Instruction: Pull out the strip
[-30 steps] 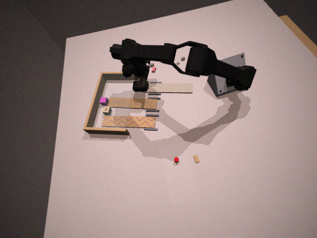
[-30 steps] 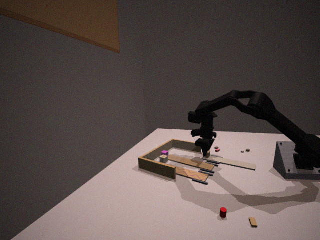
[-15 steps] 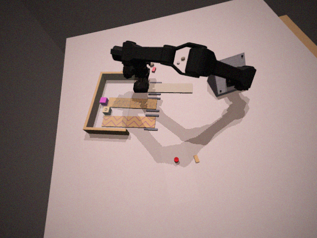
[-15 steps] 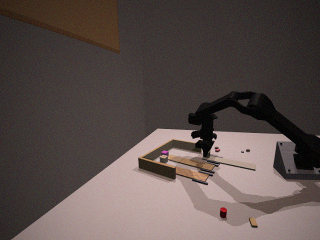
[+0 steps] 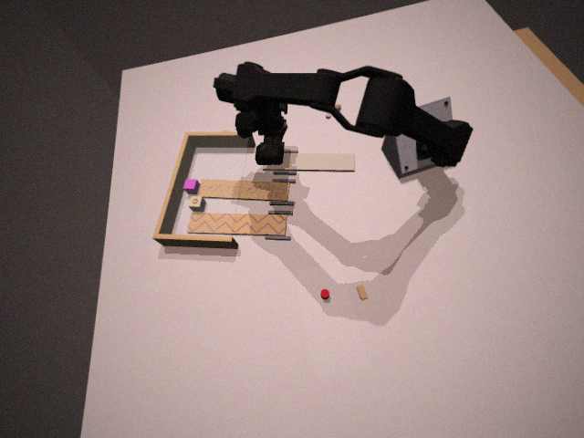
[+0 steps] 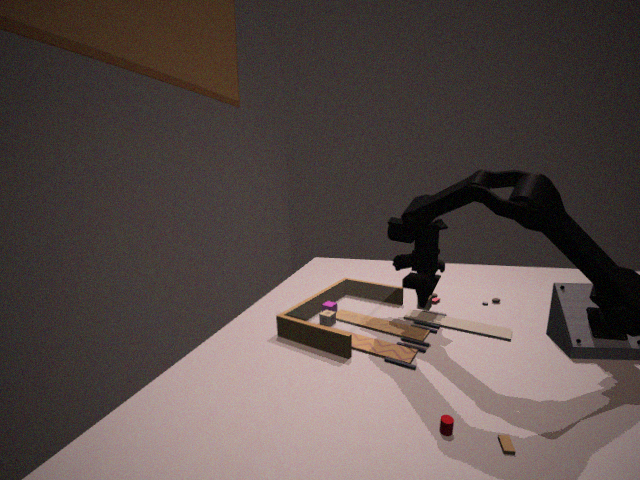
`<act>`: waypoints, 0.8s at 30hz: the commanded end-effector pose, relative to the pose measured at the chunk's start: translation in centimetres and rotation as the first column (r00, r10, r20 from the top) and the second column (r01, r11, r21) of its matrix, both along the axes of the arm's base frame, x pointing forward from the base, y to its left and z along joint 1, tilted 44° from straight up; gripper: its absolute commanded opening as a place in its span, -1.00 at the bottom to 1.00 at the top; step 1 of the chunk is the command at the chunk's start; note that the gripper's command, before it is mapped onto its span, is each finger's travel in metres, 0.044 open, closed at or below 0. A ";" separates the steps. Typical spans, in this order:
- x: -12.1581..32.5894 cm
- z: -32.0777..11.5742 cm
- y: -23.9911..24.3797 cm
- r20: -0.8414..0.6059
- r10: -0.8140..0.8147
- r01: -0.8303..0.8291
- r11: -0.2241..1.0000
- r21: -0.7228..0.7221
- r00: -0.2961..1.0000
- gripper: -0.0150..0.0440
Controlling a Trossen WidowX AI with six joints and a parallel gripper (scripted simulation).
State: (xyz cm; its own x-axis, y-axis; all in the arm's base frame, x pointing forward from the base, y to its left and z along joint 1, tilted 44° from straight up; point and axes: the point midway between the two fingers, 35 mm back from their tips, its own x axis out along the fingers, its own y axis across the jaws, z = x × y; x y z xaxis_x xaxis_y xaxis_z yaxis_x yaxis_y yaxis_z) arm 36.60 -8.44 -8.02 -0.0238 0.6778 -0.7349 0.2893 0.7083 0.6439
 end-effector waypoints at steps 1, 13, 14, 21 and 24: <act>-1.5 1.1 -0.6 -0.003 -0.002 0.002 1.000 -0.002 1.000 -0.49; -4.4 2.4 -0.6 -0.004 -0.001 0.001 1.000 -0.001 1.000 -0.49; -4.7 2.4 -0.5 -0.004 0.000 0.000 1.000 -0.001 1.000 -0.49; -7.0 2.9 0.0 -0.008 -0.002 0.002 1.000 0.000 1.000 -0.49; -7.5 3.0 0.2 -0.009 -0.003 0.003 1.000 0.000 1.000 -0.49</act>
State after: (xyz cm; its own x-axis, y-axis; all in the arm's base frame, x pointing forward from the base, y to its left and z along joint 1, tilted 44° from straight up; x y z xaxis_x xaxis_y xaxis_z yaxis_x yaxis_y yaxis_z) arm 29.66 -8.27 -5.11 -0.0297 0.6821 -0.7307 0.2993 0.7035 0.6446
